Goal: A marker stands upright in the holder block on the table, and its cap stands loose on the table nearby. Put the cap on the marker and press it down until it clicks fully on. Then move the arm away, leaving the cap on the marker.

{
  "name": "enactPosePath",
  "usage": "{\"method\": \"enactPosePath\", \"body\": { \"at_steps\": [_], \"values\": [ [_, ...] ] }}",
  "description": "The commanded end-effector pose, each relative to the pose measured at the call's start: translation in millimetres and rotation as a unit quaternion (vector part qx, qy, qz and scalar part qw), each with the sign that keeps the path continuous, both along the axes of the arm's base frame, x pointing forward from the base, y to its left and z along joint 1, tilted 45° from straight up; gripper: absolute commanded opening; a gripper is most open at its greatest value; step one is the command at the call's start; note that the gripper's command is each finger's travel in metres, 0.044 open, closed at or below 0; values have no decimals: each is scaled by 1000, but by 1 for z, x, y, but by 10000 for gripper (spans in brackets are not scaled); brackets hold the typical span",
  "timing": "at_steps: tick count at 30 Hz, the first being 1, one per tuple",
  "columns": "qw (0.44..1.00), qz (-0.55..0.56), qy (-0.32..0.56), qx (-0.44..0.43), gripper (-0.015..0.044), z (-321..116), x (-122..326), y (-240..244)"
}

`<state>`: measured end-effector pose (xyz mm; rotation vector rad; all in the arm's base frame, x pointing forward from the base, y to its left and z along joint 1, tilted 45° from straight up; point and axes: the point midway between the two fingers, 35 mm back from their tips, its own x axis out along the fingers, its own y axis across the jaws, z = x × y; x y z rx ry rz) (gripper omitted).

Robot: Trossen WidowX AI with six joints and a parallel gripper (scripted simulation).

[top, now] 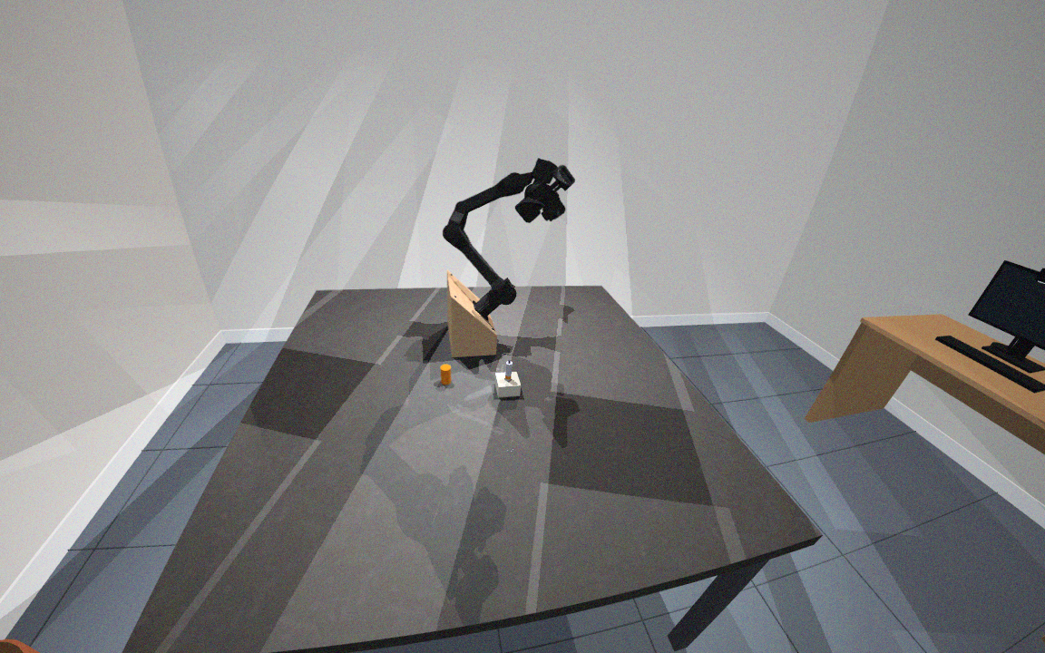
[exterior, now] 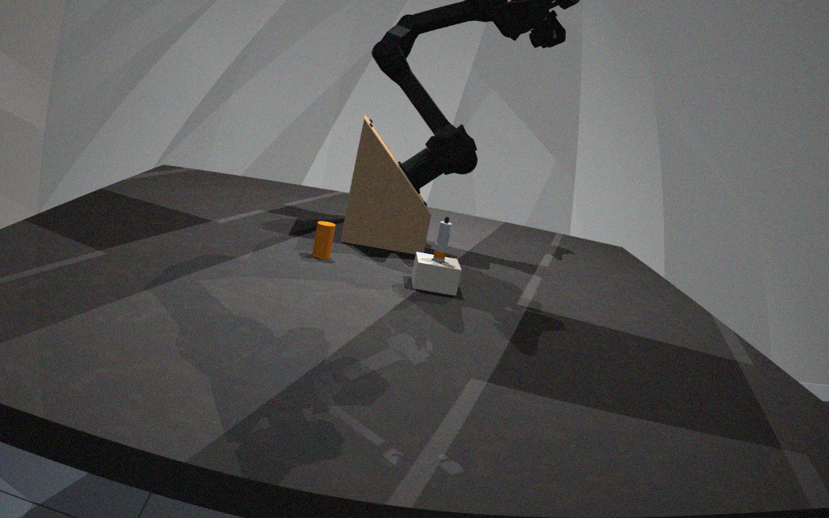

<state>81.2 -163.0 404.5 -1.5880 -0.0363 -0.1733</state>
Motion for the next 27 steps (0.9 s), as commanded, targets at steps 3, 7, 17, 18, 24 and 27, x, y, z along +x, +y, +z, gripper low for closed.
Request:
{"method": "enactPosePath", "body": {
  "at_steps": [3, 7, 17, 18, 24, 27],
  "values": [
    [1000, -3, 8, -24, 321, 10, 1, 23],
    [996, -9, 48, -79, 246, 23, 19, 83],
    [960, -47, 246, -125, 246, -33, 122, 169],
    [954, -50, 269, -121, 246, -43, 132, 171],
    [908, -78, 407, -63, 246, -114, 187, 164],
    [877, -96, 472, -16, 246, -153, 206, 151]
  ]
}}
